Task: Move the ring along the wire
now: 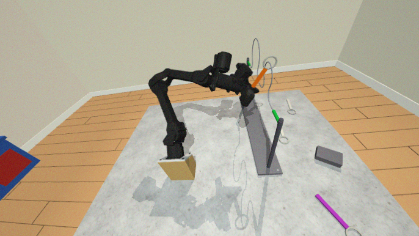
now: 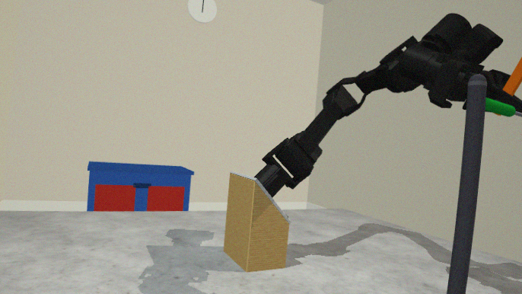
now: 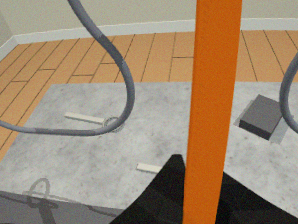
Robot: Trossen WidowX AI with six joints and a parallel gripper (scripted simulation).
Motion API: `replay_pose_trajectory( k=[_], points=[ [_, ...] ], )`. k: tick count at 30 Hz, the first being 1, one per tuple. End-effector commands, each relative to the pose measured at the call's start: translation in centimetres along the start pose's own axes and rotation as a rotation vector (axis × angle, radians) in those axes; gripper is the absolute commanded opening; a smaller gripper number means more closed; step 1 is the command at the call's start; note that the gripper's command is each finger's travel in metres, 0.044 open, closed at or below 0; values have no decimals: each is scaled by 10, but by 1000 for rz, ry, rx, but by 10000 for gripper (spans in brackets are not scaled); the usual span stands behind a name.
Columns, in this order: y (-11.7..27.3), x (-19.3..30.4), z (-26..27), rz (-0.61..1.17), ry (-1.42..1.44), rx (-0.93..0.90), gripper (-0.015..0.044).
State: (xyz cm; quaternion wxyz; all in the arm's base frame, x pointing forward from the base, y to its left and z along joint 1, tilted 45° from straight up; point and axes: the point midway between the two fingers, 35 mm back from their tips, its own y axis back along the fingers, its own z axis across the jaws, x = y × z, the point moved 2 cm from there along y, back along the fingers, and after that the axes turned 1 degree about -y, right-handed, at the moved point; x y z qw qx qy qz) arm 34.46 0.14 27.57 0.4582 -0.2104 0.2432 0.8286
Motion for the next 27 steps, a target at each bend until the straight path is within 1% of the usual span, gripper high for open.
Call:
replay_pose_trajectory(
  k=[1,27],
  points=[
    [0,2,5,-4,-82,-48,-150],
    [0,-4,29,-57,-528,-293,-150]
  ],
)
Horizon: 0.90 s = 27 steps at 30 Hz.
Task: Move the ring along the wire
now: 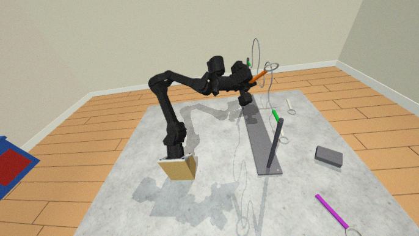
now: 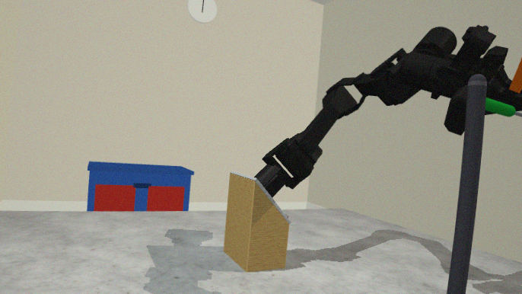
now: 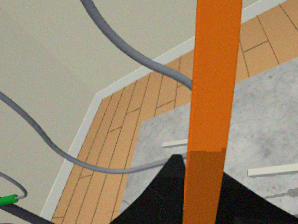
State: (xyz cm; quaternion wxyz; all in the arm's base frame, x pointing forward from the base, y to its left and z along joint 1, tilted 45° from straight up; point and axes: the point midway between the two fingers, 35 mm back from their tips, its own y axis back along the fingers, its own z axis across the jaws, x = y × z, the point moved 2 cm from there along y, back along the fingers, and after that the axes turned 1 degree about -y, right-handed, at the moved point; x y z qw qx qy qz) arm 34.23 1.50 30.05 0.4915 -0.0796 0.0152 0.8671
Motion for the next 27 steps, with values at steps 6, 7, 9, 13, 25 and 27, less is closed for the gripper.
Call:
replay_pose_trajectory(
  k=[6,7,9,13,25,27],
  points=[
    [-2,1,5,-16,-142,-71,-150],
    [-2,1,6,-18,-155,-78,-150],
    [-2,0,7,-21,-180,-91,-150],
    [-2,0,10,-27,-227,-118,-150],
    [-2,-2,18,-44,-368,-196,-150],
    [-2,-2,19,-47,-391,-209,-150]
  ],
)
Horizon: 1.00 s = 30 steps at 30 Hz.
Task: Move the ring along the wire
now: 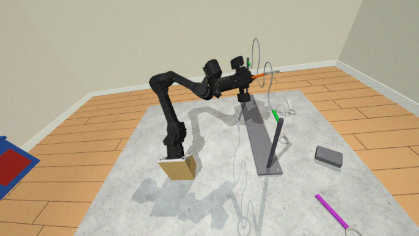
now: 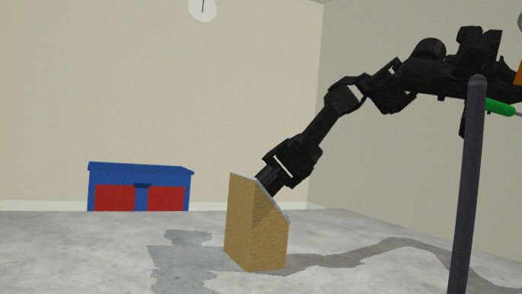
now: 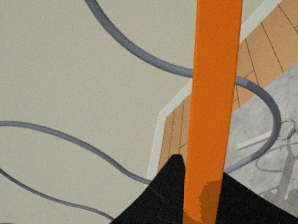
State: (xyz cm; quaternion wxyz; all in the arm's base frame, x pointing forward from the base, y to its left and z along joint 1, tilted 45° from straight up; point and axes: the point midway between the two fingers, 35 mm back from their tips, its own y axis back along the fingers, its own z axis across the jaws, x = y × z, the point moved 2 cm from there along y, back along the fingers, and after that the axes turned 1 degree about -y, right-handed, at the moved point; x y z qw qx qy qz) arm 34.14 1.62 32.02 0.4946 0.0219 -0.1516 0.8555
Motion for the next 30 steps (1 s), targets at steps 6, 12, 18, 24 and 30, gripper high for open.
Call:
replay_pose_trajectory(
  k=[6,12,18,24,30],
  points=[
    [-1,-1,4,-17,-127,-61,-150],
    [-2,-1,8,-27,-208,-106,-150],
    [-2,-2,13,-38,-298,-156,-150],
    [-2,-4,19,-50,-396,-210,-150],
    [-1,-6,24,-62,-497,-266,-150]
  ],
)
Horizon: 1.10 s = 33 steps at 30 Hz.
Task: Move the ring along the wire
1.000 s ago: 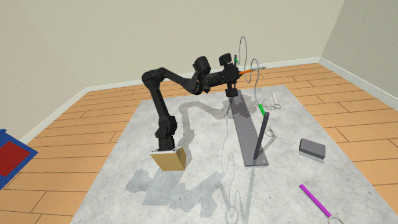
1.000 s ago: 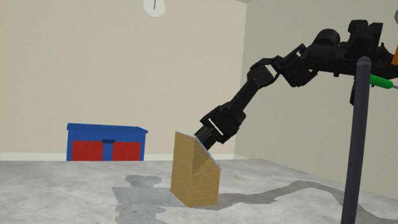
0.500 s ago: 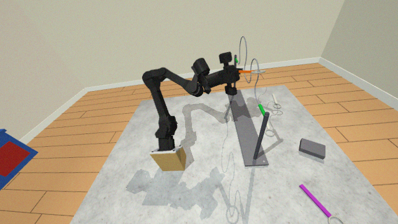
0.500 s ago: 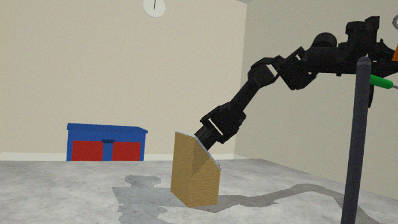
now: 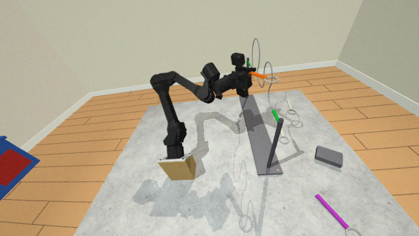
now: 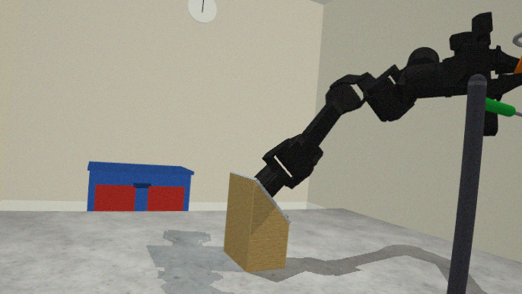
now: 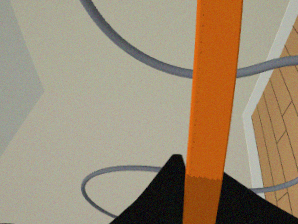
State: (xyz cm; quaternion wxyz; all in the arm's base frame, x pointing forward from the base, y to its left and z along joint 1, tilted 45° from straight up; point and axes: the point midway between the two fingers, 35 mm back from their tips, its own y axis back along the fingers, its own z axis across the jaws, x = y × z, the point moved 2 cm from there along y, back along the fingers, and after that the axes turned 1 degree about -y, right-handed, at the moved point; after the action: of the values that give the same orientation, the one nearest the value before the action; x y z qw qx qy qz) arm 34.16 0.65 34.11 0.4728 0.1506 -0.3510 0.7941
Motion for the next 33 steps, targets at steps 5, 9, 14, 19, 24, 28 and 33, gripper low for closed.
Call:
replay_pose_trajectory(
  k=[5,9,14,19,24,28,33],
  points=[
    [-1,-1,6,-18,-150,-79,-150],
    [-2,-1,10,-25,-214,-114,-150],
    [-2,-2,13,-33,-286,-154,-150],
    [-2,-2,15,-40,-351,-190,-150],
    [-2,-1,14,-44,-383,-208,-150],
    [-3,1,11,-44,-390,-212,-150],
    [-4,4,5,-41,-369,-201,-150]
  ],
)
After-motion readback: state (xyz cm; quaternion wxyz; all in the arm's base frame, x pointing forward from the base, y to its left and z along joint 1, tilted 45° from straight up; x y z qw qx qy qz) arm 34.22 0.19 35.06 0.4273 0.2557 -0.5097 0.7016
